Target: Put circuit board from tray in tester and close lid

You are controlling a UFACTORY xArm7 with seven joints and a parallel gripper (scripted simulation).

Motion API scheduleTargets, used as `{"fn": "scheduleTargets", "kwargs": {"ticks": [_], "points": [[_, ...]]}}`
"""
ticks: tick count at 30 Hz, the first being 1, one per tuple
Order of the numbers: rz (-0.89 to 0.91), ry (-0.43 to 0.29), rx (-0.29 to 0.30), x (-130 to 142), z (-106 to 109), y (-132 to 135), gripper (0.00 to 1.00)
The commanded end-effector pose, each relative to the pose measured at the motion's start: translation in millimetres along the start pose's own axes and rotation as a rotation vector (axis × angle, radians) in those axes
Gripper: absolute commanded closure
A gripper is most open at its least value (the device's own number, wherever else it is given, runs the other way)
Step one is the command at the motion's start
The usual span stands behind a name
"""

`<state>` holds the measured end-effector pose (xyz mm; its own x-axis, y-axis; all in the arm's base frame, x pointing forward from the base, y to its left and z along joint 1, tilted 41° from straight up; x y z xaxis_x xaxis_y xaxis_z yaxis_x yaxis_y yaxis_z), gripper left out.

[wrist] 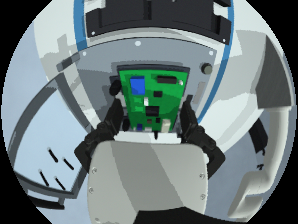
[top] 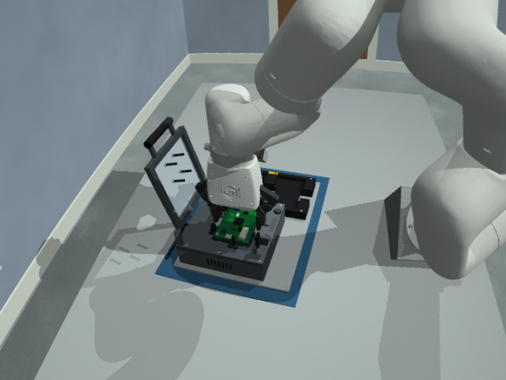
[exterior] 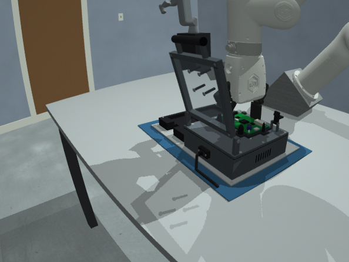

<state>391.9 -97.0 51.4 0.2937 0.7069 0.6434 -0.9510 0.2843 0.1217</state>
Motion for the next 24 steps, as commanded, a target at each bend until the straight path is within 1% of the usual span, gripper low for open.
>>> {"fn": "scheduleTargets", "kwargs": {"ticks": [1,14,24], "points": [[-0.001,0.001,-0.004,-1,2,-1,0.0],[-0.001,0.001,-0.004,-1,3,-1,0.0],[-0.001,0.001,-0.004,-1,14,-1,0.0]]}}
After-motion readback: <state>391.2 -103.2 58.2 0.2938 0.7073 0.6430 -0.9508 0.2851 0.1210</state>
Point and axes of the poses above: the point where the finger pads meet when closed, its own z axis back along the fingers, its own y axis across the jaws, x = y × z, the point moved 8 cm from there along z, back along the fingers, and after that the axes turned 3 degrees about -z, right-handed, at the moved point
